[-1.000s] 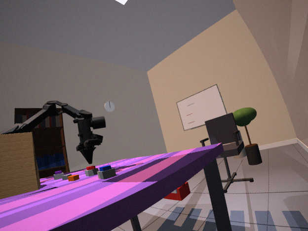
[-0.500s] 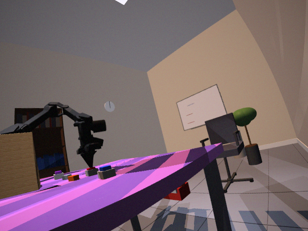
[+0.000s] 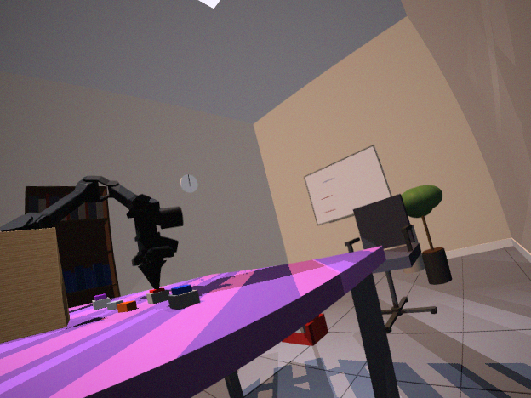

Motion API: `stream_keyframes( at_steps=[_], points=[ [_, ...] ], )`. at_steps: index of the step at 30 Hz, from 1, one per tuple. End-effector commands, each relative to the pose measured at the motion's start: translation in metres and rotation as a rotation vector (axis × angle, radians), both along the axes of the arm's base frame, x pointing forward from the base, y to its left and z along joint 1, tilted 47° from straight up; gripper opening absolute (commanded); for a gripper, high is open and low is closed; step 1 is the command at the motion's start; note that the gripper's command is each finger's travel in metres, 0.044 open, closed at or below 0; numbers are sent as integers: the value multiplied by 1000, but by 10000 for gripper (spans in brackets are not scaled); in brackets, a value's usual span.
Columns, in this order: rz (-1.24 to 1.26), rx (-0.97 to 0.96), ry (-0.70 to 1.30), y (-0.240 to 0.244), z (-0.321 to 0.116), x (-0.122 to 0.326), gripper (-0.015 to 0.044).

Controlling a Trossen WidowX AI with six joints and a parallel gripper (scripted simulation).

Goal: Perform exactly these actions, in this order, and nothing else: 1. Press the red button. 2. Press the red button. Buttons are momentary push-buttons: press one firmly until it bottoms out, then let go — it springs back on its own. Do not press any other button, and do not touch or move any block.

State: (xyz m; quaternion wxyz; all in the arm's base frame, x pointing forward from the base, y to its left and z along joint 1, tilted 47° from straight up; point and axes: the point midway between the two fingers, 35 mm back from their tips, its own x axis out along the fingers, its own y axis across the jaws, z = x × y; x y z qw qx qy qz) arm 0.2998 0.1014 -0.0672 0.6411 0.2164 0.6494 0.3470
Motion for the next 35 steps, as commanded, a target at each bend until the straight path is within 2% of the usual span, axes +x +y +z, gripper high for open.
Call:
stream_keyframes(
  at_steps=[1,7,9,14,21,22,26,35],
  points=[
    [-2,0,1,-16,14,2,20],
    [-3,1,3,-24,21,3,20],
    [-3,-2,3,-20,30,3,72],
    [-4,-13,3,13,95,-6,204],
    [-4,-8,3,55,181,-49,387],
    [-4,-5,4,60,192,-57,400],
    [-3,7,7,72,226,-90,400],
    [-3,8,8,73,228,-92,400]
  ],
)
